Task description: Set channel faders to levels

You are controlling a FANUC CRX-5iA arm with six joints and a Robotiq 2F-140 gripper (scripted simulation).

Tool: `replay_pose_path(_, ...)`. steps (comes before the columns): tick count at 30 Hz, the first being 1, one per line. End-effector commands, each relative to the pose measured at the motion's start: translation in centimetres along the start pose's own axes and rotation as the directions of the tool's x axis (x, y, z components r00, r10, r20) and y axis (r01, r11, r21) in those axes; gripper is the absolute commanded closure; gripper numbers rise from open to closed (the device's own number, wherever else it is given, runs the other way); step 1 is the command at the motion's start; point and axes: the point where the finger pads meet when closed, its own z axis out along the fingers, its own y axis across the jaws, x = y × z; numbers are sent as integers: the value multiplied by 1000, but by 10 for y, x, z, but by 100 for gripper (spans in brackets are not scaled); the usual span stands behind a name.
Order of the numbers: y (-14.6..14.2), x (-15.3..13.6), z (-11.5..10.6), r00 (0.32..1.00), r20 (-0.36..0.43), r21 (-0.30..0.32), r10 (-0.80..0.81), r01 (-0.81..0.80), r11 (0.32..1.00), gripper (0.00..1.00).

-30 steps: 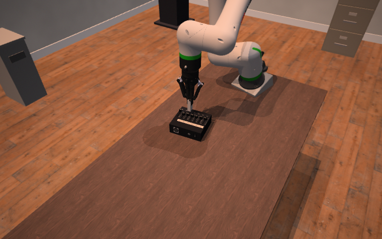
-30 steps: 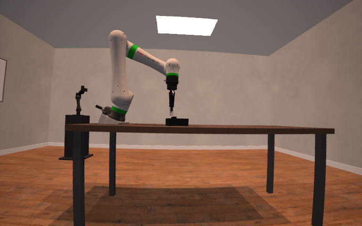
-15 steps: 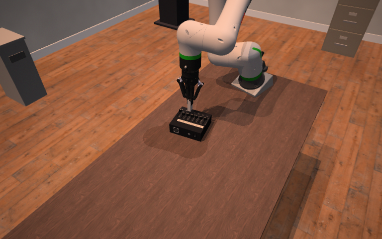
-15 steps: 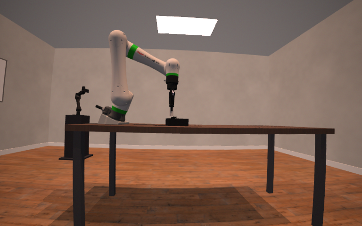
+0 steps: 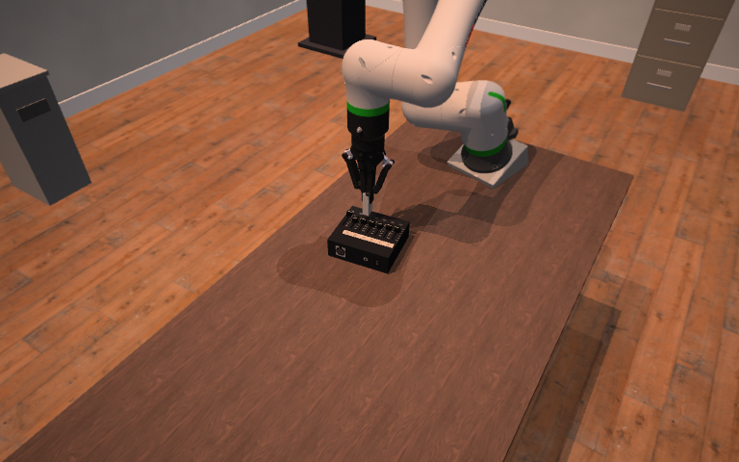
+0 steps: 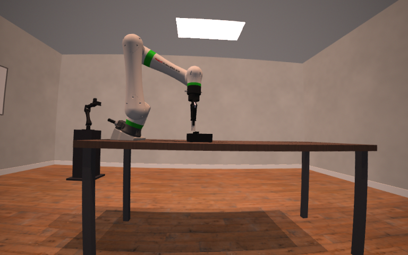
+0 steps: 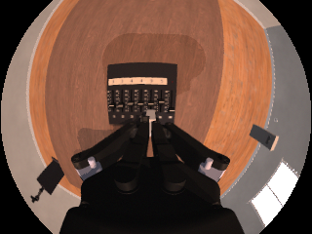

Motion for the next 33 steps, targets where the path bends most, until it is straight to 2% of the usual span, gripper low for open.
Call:
replay_pose_path(1,0,0,0,1000,0,0,0,0,1000,100)
replay_pose_path(33,0,0,11,1000,0,0,0,0,1000,100)
